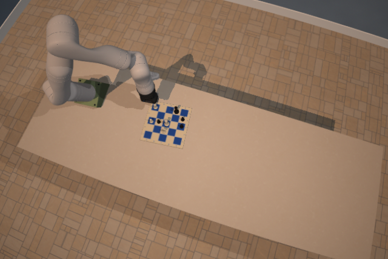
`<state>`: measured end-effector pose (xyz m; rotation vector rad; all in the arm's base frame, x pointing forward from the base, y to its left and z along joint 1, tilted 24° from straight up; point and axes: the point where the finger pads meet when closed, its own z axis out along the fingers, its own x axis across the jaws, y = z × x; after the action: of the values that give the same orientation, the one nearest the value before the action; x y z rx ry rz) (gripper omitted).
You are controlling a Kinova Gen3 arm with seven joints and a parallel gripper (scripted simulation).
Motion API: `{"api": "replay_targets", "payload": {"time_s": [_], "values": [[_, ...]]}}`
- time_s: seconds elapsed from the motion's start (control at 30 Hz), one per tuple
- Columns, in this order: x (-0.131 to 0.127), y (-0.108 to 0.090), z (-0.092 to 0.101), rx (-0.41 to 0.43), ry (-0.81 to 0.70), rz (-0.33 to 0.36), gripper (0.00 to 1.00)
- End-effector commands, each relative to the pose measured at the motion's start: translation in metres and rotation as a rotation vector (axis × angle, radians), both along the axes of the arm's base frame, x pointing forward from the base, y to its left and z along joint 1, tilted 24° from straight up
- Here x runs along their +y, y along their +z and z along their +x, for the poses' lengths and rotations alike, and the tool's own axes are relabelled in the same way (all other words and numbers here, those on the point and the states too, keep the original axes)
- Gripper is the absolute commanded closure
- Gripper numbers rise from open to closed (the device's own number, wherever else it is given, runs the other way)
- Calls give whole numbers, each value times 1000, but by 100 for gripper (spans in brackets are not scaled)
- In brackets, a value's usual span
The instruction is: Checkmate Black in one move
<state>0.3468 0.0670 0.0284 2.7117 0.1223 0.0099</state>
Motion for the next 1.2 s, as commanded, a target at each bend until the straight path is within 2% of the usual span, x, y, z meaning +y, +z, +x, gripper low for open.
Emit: {"api": "replay_targets", "payload": {"time_s": [0.0, 0.77, 1.17], "values": [[2, 2, 1, -4, 3, 4, 0], [3, 3, 1, -4, 3, 4, 0], [16, 32, 0, -4, 3, 4, 0]]}}
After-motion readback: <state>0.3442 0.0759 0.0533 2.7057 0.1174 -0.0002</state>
